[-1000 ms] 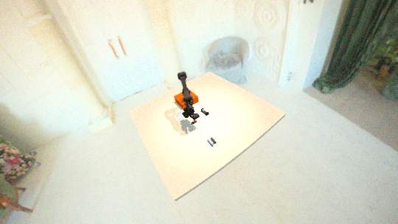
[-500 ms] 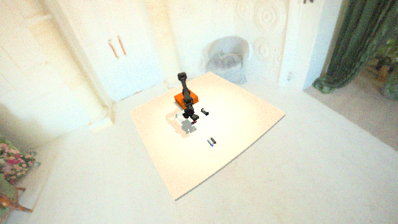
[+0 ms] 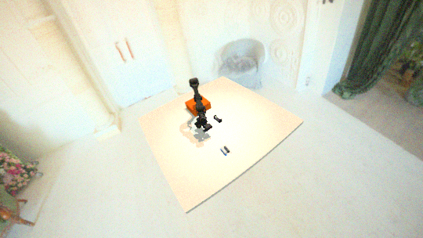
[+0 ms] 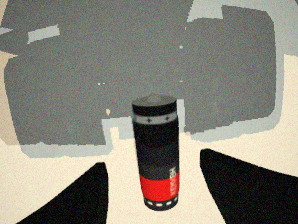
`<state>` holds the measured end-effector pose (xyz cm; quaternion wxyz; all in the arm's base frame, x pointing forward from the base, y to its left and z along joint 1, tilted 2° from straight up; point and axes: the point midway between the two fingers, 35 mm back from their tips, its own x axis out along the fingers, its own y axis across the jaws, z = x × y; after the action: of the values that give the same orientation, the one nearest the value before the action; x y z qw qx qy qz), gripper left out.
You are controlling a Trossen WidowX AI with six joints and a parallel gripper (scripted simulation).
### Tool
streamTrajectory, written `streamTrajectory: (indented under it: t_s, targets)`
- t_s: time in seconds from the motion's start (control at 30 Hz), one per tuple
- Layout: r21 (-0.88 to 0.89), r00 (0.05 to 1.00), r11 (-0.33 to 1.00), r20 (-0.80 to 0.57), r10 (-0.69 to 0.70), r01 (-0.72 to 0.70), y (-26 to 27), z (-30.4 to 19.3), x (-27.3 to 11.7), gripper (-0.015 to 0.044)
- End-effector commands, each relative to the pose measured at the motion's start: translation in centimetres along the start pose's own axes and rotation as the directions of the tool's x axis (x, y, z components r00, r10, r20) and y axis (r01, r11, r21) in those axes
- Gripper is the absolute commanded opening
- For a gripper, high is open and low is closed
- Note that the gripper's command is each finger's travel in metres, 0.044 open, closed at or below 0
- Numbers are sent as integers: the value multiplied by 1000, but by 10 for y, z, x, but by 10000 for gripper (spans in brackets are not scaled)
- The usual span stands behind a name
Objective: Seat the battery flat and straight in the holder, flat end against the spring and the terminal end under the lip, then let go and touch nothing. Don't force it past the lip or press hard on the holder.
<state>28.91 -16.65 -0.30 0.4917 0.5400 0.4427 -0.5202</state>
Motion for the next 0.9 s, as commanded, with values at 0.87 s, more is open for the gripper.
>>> streamTrajectory:
  t_s: [0.87]
  targets:
    - [5, 1000, 1000, -8, -9, 9, -2, -1, -6, 75]
